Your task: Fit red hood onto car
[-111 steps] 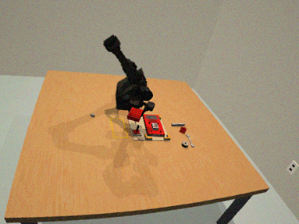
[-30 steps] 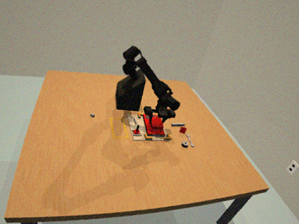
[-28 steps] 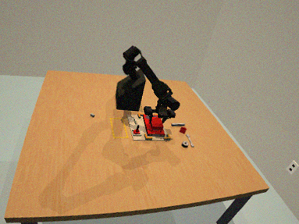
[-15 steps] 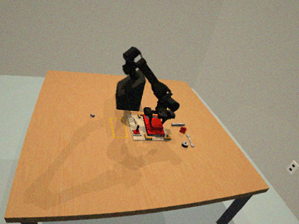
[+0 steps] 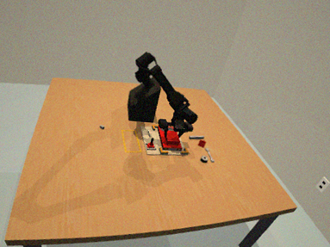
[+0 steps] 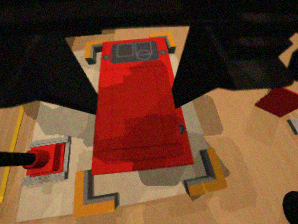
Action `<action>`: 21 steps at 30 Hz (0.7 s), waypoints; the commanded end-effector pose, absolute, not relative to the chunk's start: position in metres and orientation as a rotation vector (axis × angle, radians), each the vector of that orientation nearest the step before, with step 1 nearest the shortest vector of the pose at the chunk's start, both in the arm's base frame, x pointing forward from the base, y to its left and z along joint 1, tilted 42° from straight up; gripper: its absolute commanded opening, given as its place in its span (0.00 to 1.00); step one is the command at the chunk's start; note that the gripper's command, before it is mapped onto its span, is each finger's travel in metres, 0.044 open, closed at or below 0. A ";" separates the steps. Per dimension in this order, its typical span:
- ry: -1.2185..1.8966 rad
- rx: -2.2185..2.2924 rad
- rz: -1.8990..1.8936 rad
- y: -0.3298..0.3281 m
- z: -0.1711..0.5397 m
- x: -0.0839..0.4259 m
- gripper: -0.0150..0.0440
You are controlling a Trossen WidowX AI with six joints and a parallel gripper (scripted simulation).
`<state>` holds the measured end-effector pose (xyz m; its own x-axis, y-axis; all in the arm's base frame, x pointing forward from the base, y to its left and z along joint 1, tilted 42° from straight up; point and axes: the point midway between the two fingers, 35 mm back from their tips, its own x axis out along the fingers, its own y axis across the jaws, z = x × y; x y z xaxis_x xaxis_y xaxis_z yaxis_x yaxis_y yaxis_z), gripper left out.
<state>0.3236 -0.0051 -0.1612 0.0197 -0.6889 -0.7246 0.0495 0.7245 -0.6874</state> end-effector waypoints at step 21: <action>1.450 -0.561 -0.616 0.000 -0.156 0.324 0.25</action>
<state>0.3235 -0.0009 -0.1562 0.0215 -0.6907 -0.7228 0.0417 0.7230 -0.6896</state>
